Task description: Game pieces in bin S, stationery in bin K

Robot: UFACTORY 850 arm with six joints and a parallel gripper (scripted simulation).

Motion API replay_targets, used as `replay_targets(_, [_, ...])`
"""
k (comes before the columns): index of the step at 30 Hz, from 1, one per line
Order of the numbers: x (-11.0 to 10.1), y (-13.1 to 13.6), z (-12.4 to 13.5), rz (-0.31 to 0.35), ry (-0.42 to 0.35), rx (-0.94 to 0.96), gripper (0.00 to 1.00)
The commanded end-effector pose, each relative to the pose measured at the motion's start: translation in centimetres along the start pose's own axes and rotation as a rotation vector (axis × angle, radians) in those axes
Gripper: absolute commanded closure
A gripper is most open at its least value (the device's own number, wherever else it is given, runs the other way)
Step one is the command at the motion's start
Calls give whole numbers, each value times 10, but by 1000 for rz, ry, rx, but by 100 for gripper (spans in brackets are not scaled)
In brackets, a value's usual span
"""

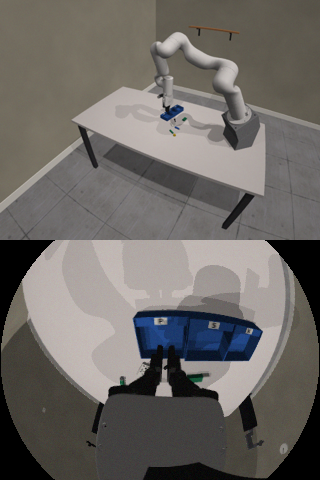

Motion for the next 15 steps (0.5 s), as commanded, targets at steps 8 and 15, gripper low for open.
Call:
replay_targets(8, [21, -2, -1, 1, 1, 0, 93])
replay_targets(15, [34, -2, -1, 1, 1, 0, 93])
Point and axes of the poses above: the point where the finger pads meet when closed, its own x axis out along the fingers, its own y axis across the jaws, z = x × y, the point moved 10 cm from there along -x, back along the fingers, and after that the axes turned 4 degrees about -x, right-handed, at the moved point
